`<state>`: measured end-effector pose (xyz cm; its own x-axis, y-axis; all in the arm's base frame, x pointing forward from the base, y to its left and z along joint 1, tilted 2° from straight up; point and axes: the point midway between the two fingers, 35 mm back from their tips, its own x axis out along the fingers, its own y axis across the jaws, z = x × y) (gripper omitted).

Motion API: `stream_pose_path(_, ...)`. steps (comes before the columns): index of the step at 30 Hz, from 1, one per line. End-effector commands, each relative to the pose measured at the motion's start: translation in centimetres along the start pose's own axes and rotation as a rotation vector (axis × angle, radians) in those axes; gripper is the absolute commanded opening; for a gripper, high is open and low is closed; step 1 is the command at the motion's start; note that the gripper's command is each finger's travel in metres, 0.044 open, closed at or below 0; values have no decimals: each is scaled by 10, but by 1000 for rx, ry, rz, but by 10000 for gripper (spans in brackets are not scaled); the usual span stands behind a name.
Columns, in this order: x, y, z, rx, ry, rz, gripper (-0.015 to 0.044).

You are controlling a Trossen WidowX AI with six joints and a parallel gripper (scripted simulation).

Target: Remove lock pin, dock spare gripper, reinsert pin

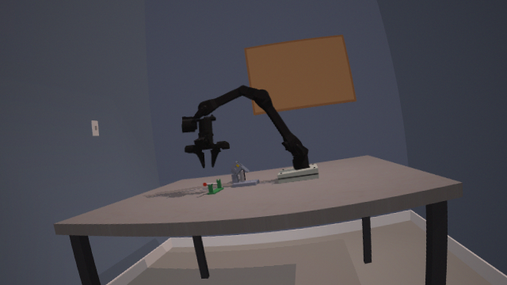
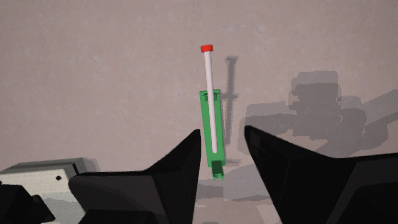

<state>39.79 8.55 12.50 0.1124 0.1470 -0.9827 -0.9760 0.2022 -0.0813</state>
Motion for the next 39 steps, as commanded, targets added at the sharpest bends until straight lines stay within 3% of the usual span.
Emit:
stream_pose_path(1, 31, 5, -7, -2, 14, 19, 180)
stream_pose_path(39, 87, 5, -15, -2, 14, 19, 180)
